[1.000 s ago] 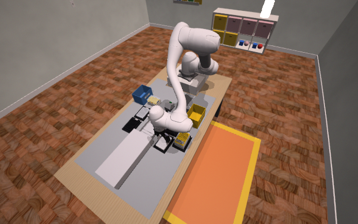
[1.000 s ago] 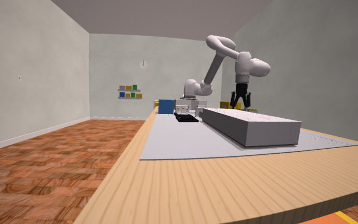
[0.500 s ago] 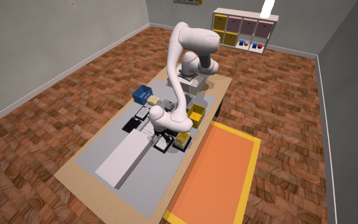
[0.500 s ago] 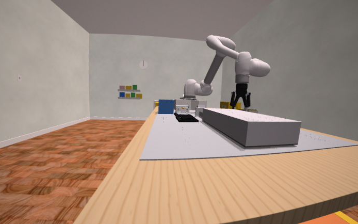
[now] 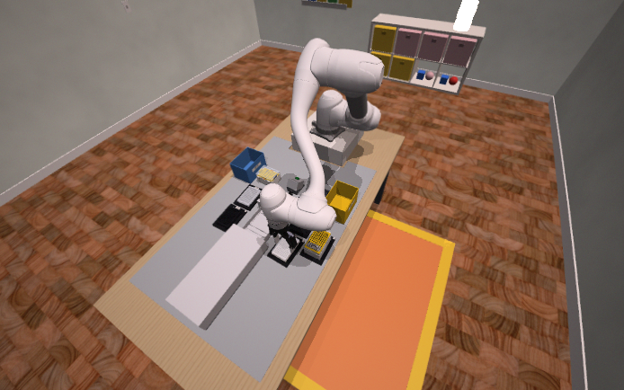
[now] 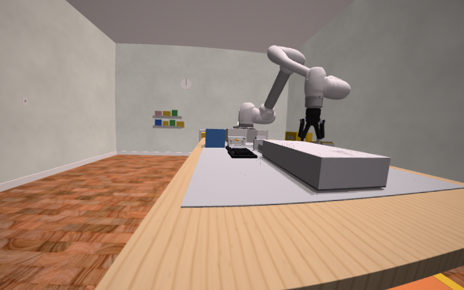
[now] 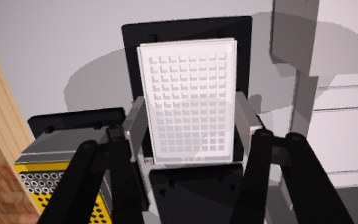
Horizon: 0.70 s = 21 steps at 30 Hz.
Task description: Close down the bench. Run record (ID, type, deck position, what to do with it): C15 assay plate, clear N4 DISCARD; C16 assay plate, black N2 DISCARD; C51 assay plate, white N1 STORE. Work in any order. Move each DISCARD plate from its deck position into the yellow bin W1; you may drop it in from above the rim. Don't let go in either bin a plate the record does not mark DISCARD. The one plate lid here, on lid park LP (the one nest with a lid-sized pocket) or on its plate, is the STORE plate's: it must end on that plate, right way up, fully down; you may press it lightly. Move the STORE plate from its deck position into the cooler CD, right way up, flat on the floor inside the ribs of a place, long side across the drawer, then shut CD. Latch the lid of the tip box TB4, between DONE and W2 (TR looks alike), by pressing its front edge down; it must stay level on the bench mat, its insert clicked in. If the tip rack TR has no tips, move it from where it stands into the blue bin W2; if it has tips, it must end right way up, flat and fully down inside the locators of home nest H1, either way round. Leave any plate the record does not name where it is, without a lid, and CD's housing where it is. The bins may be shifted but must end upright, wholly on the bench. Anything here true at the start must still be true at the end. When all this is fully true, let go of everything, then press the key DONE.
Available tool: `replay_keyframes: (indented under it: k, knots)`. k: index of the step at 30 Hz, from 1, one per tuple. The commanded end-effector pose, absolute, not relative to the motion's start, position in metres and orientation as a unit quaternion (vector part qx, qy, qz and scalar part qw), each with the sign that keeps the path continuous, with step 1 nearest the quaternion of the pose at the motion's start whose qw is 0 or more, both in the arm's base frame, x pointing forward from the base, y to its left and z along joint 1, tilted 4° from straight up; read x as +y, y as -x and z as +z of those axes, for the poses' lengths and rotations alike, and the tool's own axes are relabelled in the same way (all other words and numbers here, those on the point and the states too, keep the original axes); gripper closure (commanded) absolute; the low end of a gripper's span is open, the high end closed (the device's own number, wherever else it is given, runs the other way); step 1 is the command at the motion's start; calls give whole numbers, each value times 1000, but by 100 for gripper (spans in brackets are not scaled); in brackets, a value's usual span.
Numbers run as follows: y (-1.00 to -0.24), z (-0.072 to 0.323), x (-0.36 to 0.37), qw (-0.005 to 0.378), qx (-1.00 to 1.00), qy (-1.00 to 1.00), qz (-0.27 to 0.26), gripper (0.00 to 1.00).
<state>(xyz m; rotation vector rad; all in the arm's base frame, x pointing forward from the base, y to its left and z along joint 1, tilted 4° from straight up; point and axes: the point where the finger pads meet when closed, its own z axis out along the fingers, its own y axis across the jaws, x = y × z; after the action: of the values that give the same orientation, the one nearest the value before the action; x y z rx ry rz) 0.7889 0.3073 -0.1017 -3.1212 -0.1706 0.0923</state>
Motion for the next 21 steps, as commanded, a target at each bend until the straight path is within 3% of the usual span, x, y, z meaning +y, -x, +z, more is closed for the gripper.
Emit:
replay_keyframes:
  k: [1,21]
  knots:
    - [-786,-103,311,8,-55,998,29,100]
    - [-786,-109,311,8,-55,998,29,100]
